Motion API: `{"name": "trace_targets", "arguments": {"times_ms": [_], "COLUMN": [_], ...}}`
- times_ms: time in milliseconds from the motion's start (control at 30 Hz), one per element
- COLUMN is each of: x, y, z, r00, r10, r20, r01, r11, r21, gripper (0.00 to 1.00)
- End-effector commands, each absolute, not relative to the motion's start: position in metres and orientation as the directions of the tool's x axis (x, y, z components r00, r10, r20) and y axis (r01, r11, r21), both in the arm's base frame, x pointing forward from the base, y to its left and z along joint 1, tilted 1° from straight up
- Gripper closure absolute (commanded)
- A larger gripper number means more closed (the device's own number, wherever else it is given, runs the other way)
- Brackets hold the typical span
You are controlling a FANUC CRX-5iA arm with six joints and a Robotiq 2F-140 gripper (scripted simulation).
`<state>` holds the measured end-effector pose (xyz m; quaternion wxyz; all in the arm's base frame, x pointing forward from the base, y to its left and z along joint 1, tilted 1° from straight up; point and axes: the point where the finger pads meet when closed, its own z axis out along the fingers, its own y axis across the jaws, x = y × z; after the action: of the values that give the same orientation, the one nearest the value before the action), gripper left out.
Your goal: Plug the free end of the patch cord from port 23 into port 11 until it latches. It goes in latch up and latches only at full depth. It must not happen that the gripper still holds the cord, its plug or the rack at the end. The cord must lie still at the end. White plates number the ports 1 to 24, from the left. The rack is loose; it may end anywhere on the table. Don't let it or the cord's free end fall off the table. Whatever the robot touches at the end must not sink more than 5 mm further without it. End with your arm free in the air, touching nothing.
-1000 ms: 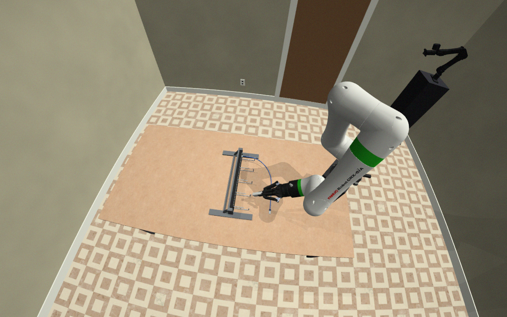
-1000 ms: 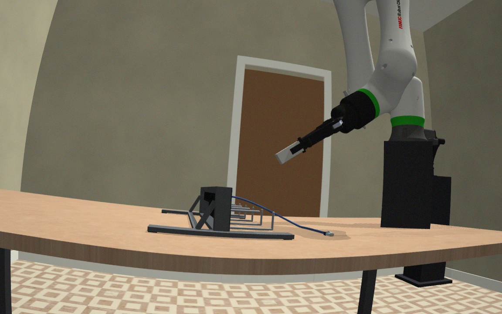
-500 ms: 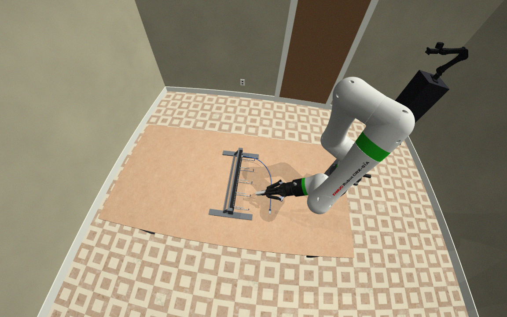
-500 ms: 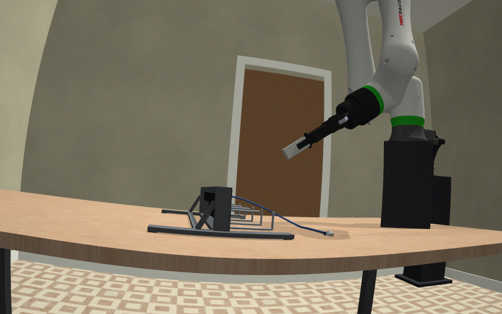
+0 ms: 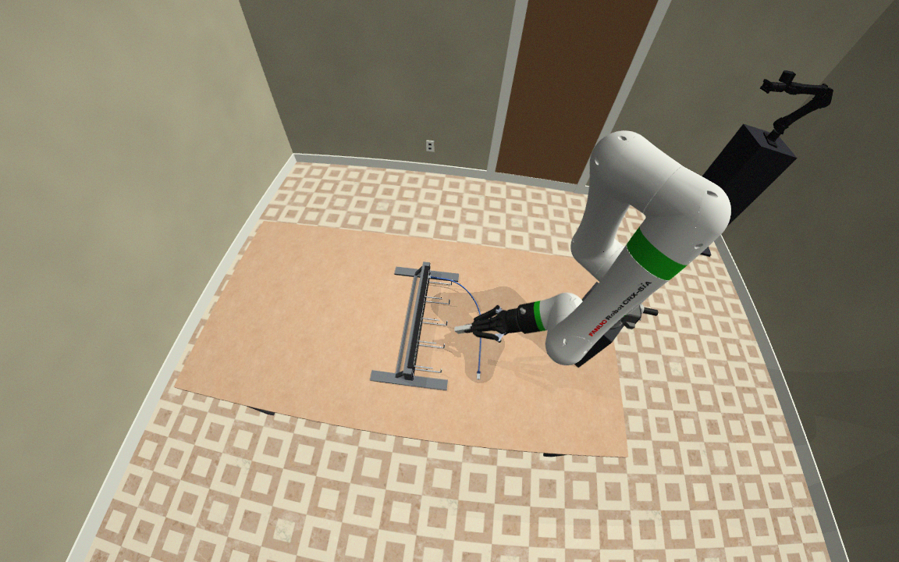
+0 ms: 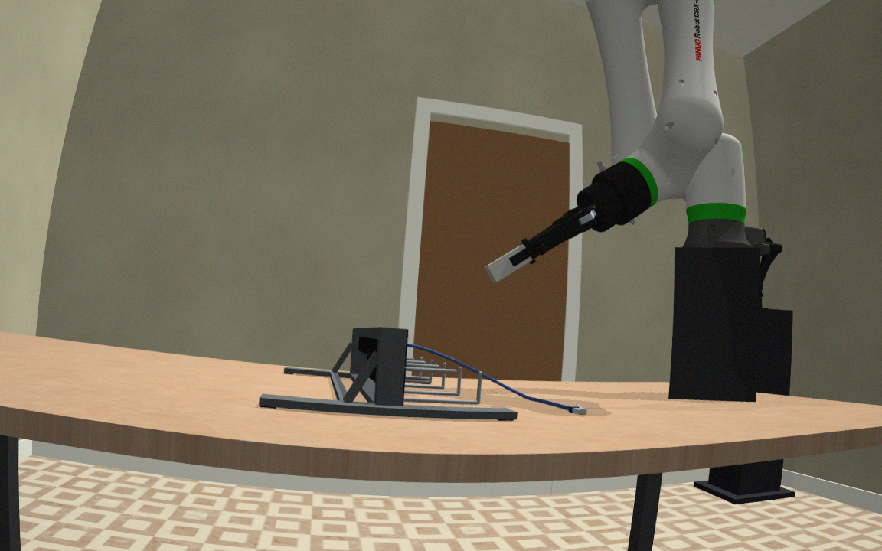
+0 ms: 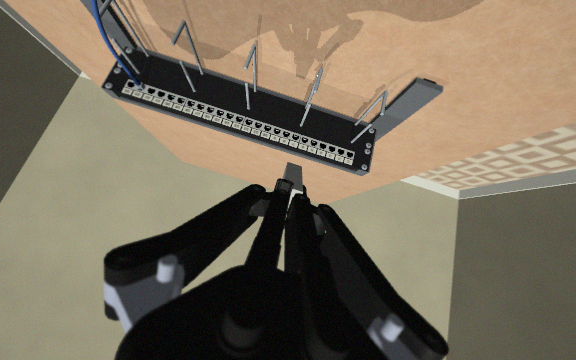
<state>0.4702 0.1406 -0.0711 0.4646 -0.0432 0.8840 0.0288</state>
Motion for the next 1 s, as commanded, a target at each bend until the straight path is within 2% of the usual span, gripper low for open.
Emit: {"name": "trace_targets", "arguments": {"times_ms": [0,333,967], "x": [0.472,0.475,0.494], "y": [0.125,0.096,0.096], "z": [-0.071,-0.072,-0.084], "r00": [-0.563,-0.563,-0.563], "r10": [-0.049,-0.049,-0.049], "r20": [-0.825,-0.825,-0.825], "r01": [-0.105,-0.105,-0.105], "r11": [0.994,0.994,0.994], "r21": [0.012,0.012,0.012], "gripper": [1.0,1.0,1.0]}}
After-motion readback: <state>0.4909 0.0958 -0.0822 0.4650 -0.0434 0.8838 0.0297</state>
